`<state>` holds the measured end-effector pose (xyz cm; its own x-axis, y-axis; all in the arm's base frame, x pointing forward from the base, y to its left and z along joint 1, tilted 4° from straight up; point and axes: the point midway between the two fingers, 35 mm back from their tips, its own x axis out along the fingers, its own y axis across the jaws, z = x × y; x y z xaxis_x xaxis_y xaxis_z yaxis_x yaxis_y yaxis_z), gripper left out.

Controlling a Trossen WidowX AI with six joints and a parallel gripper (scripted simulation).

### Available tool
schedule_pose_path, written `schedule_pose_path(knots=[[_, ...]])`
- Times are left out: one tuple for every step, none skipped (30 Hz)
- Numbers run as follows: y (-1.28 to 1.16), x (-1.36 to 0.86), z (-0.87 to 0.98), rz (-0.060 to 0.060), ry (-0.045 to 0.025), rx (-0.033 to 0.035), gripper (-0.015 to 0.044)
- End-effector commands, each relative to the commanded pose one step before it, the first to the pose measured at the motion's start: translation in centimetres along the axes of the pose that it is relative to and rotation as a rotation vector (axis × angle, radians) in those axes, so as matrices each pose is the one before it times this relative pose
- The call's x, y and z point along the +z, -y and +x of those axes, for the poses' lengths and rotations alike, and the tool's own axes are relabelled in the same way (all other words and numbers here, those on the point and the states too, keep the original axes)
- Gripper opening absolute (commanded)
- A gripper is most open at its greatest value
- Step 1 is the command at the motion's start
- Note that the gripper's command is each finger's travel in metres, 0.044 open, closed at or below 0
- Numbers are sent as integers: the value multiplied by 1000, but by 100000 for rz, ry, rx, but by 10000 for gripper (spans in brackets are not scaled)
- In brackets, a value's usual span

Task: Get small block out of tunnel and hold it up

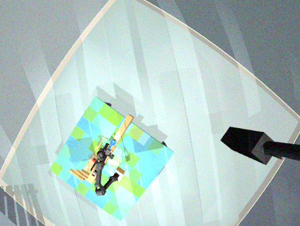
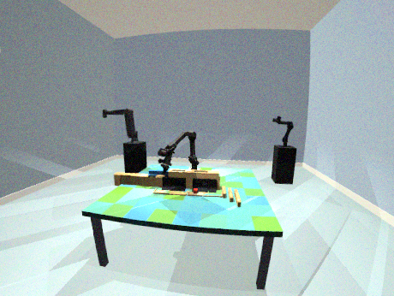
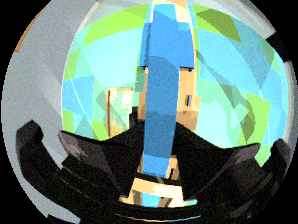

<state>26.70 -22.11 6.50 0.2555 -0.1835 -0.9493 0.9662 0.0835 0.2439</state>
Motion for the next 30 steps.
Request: schedule_pose_path(knots=[[0, 0, 0, 0, 0, 0, 26], [0, 0, 0, 0, 0, 0, 53], [0, 0, 0, 0, 0, 0, 79], [0, 0, 0, 0, 0, 0, 105], [0, 0, 0, 0, 0, 0, 131], [0, 0, 0, 0, 0, 0, 157], [-15, 21, -64, -17, -57, 8, 184], [-31, 42, -132, -35, -115, 16, 210], [-48, 64, -207, -55, -180, 26, 236], [-57, 77, -256, -67, -221, 32, 263], [-66, 90, -312, -81, -266, 40, 289], [-74, 102, -374, -95, -316, 49, 315], [-79, 109, -429, -107, -359, 57, 341], [-78, 107, -457, -111, -378, 62, 368], [-73, 100, -467, -111, -382, 65, 394], [-67, 92, -472, -110, -382, 67, 420], [-50, 68, -386, -88, -309, 55, 440], [-29, 38, -235, -53, -187, 34, 440], [-9, 12, -79, -18, -62, 12, 440], [290, -65, 1159, 750, 317, -981, 440], [-91, 612, 22, -109, -1, 116, 440], [-120, 1028, 47, -183, 10, 200, 440], [-93, 1304, 76, -232, 33, 264, 440], [-27, 1045, 73, -186, 44, 219, 440], [4, 629, 50, -112, 34, 135, 440], [5, 210, 17, -38, 13, 46, 440], [0, 0, 0, 0, 0, 0, 440], [0, 0, 0, 0, 0, 0, 440], [0, 0, 0, 0, 0, 0, 440], [3, -4, 26, 0, 0, 0, 440]])
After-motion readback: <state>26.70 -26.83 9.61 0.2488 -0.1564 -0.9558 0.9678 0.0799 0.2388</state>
